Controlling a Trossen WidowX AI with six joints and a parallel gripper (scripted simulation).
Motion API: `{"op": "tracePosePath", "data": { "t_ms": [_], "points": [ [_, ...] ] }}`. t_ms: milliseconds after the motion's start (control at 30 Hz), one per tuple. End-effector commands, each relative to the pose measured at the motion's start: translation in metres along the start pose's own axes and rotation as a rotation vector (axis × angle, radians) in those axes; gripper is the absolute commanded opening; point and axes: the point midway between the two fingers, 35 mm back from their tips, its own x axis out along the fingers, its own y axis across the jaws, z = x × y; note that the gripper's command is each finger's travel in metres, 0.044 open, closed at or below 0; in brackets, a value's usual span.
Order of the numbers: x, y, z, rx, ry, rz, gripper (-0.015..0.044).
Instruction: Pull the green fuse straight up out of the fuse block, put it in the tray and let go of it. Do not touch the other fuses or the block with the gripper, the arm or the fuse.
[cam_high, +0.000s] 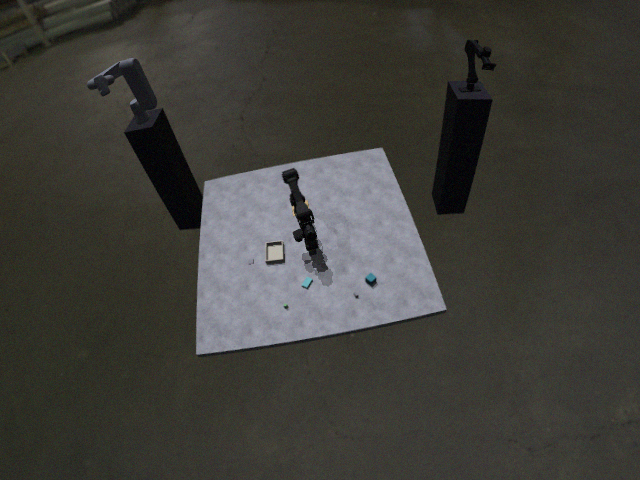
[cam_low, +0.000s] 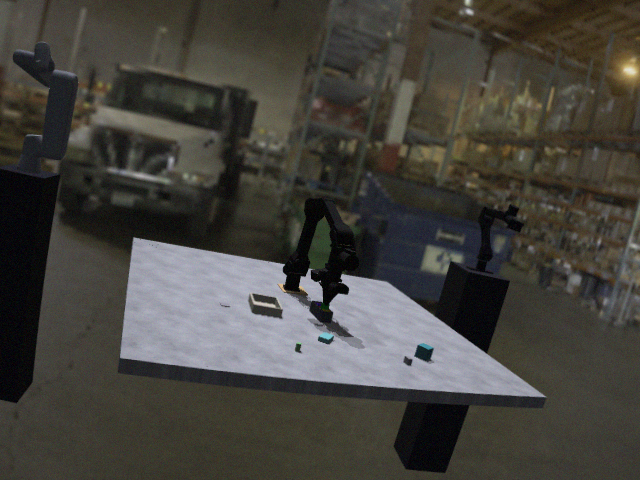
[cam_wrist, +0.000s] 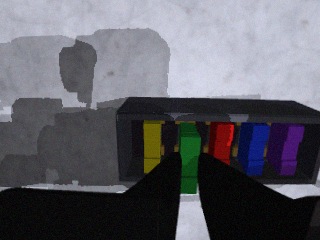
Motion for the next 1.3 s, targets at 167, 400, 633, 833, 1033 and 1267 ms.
{"op": "tracePosePath", "data": {
  "t_ms": [167,400,633,833,1033,1267],
  "points": [
    [-0.006,0.0,0.0,0.001,0.002,0.001,0.0],
    [-0.009,0.0,0.0,0.0,0.003,0.001,0.0],
    [-0.012,0.0,0.0,0.0,0.003,0.0,0.0],
    [-0.015,0.0,0.0,0.0,0.003,0.0,0.0],
    [-0.018,0.0,-0.001,-0.001,0.004,0.0,0.0],
    [-0.026,0.0,0.0,-0.001,0.004,0.0,0.0]
  ]
}}
